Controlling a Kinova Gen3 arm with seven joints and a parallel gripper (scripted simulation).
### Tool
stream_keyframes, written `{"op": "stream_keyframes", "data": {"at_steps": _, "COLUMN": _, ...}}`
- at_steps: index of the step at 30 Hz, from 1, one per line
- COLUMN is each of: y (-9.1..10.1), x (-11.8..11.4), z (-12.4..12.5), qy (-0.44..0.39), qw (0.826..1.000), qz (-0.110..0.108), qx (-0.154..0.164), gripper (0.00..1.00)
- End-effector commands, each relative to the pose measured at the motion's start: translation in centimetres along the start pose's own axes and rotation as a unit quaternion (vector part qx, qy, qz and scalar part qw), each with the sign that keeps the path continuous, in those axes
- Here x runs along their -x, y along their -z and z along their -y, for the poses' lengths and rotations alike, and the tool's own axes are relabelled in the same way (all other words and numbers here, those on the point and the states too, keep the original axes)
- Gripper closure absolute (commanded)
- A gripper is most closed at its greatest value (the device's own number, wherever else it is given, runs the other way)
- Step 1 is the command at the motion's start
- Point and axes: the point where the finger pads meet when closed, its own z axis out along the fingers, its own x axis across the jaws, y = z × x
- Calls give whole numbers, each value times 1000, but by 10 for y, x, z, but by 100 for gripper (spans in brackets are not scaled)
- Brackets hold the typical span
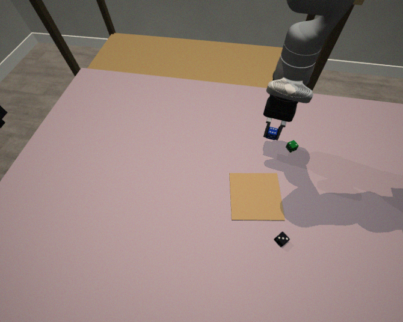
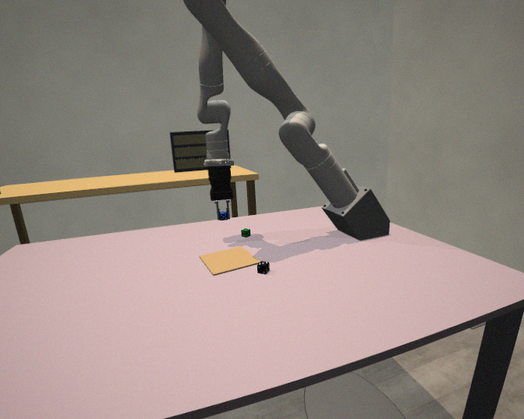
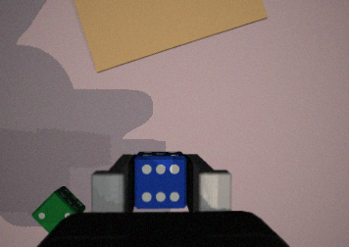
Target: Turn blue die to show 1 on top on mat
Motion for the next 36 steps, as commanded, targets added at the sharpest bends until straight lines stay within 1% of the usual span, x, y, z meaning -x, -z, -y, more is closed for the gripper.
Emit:
{"op": "stream_keyframes", "data": {"at_steps": 1, "y": 6, "x": -3, "z": -2, "qy": 1, "qw": 1000, "qz": -5, "qx": 5, "gripper": 51}}
{"op": "stream_keyframes", "data": {"at_steps": 9, "y": 16, "x": -3, "z": -2, "qy": 1, "qw": 1000, "qz": -5, "qx": 5, "gripper": 51}}
{"op": "stream_keyframes", "data": {"at_steps": 16, "y": 19, "x": -3, "z": -2, "qy": 1, "qw": 1000, "qz": -5, "qx": 5, "gripper": 51}}
{"op": "stream_keyframes", "data": {"at_steps": 36, "y": 19, "x": -3, "z": -1, "qy": 5, "qw": 1000, "qz": -5, "qx": 5, "gripper": 51}}
